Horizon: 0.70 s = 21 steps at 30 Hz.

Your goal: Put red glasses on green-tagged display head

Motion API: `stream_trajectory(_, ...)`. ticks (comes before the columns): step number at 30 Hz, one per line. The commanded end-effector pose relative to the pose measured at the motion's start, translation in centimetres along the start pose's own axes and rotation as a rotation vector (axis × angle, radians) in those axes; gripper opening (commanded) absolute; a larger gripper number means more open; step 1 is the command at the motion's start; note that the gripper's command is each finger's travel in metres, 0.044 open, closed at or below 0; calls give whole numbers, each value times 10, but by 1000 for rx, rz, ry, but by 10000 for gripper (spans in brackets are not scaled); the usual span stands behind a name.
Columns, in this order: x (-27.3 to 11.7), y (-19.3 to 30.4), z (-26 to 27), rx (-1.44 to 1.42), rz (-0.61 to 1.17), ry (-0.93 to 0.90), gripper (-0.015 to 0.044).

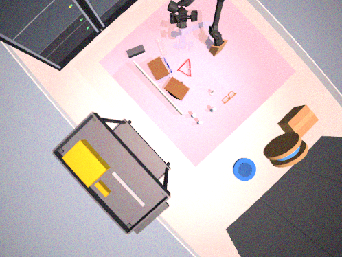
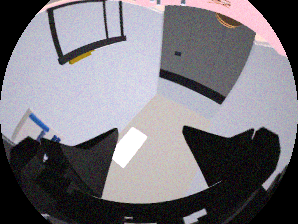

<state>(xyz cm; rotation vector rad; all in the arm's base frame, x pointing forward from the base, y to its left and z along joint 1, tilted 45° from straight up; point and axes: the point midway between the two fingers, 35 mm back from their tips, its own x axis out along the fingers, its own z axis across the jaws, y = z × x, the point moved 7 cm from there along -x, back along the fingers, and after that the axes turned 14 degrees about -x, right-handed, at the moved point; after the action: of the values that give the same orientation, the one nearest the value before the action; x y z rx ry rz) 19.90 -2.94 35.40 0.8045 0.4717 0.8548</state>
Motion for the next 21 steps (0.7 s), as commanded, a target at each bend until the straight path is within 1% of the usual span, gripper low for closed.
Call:
stream_trajectory(1, 0, 0, 0, 0, 0, 0, 426)
stream_trajectory(2, 0, 0, 0, 0, 0, 0, 440)
stream_trajectory(8, 0, 0, 0, 0, 0, 0, 440)
stream_trajectory(10, 3, -8, 1, -37, -40, 4, 387)
stream_trajectory(13, 15, -44, 1, -200, -211, 62, 309)
stream_trajectory(17, 31, -93, -7, -447, -424, 256, 204)
stream_trajectory(21, 44, -137, -25, -697, -560, 563, 200)
